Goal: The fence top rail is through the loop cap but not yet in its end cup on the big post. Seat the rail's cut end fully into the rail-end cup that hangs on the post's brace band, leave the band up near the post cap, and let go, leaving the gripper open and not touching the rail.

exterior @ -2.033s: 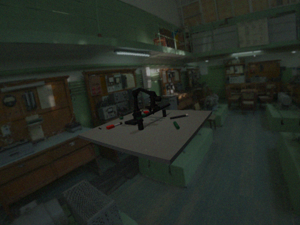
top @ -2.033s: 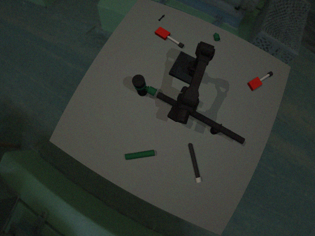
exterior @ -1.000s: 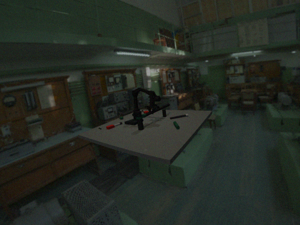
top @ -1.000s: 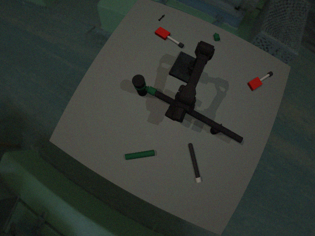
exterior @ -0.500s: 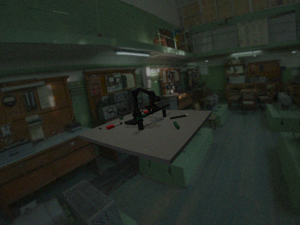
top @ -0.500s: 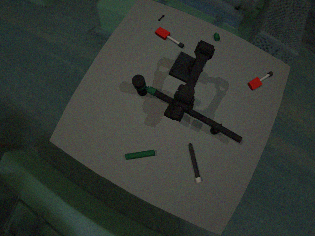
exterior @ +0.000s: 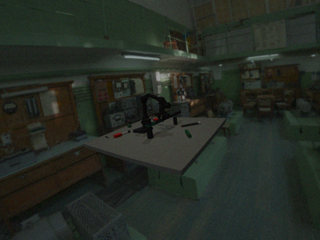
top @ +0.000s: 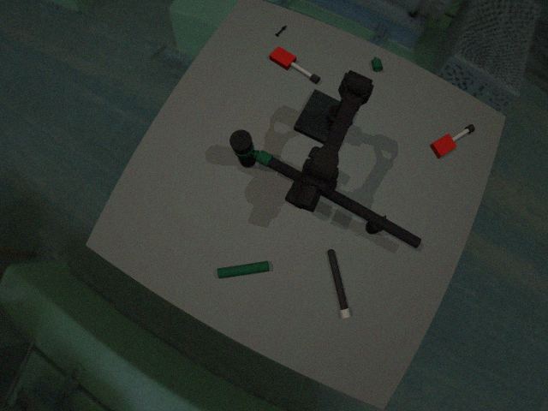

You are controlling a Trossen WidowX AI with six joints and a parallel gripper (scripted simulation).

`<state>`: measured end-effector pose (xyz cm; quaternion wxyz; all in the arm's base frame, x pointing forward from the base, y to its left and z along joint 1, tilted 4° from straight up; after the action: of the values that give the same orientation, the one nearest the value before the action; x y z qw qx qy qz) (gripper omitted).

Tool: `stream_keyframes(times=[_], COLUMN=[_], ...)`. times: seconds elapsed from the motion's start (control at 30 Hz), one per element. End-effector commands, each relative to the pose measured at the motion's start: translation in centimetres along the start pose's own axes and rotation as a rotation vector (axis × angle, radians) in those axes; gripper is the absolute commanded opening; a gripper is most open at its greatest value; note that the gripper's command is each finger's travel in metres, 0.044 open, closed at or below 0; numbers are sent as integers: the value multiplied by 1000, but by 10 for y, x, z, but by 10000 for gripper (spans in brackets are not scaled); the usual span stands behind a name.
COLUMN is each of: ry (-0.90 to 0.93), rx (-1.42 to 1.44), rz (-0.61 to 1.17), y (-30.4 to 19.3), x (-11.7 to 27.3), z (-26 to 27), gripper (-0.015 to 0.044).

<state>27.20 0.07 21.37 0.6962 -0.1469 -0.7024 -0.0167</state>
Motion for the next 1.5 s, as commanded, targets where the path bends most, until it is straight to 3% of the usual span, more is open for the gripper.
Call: stream_keyframes(times=[0.0, 1.47], ry=[-4, -3], rx=[-1, 1], rz=[12, 13], y=[-2, -2], x=[0, 3], z=[0, -1], gripper=[0, 0])
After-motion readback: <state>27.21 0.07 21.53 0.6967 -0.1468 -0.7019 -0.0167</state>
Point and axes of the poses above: the point midway between the two fingers, 35 mm back from their tips, its own x axis back along the fingers, its own z axis across the jaws, y = z × x, the point moved 9 cm from there along x, back along the fingers, and after that the axes turned 11 degrees about -x, right-handed, at the moved point
